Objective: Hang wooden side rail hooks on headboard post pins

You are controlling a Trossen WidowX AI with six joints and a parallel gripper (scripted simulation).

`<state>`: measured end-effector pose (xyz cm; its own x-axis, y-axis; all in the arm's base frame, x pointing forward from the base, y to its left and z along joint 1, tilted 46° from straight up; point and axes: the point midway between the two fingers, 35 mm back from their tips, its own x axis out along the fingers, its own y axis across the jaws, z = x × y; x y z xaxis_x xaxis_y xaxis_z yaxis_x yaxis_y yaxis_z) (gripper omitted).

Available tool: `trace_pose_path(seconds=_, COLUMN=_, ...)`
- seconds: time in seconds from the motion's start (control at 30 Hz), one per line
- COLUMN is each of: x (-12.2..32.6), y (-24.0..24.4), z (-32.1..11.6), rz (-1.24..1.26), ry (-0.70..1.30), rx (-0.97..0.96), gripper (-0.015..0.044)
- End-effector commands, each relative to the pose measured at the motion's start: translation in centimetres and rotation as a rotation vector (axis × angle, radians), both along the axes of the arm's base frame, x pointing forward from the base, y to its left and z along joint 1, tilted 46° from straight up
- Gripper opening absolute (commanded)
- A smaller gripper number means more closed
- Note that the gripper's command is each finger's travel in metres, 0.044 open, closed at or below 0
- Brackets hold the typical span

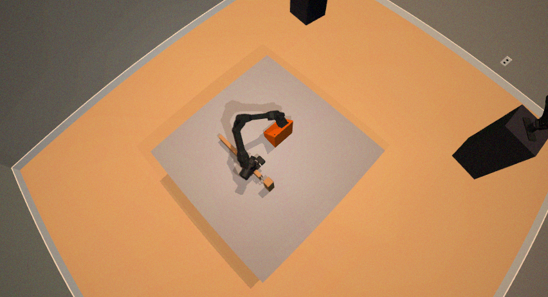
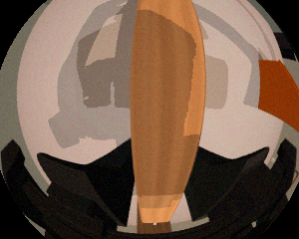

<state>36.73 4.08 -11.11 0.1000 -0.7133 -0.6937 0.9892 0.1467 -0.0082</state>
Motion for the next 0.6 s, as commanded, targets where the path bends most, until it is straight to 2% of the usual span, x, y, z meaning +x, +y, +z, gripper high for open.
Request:
trace_pose_path(seconds=0.0, x=0.01, y=0.49, z=-0.03, rz=0.009, ry=-0.005, rx=0.002, gripper=0.0)
trace_pose_path(seconds=0.57, x=0.02, y=0.58, z=-0.17, rz=0.009, ry=-0.005, rx=0.003, gripper=0.0)
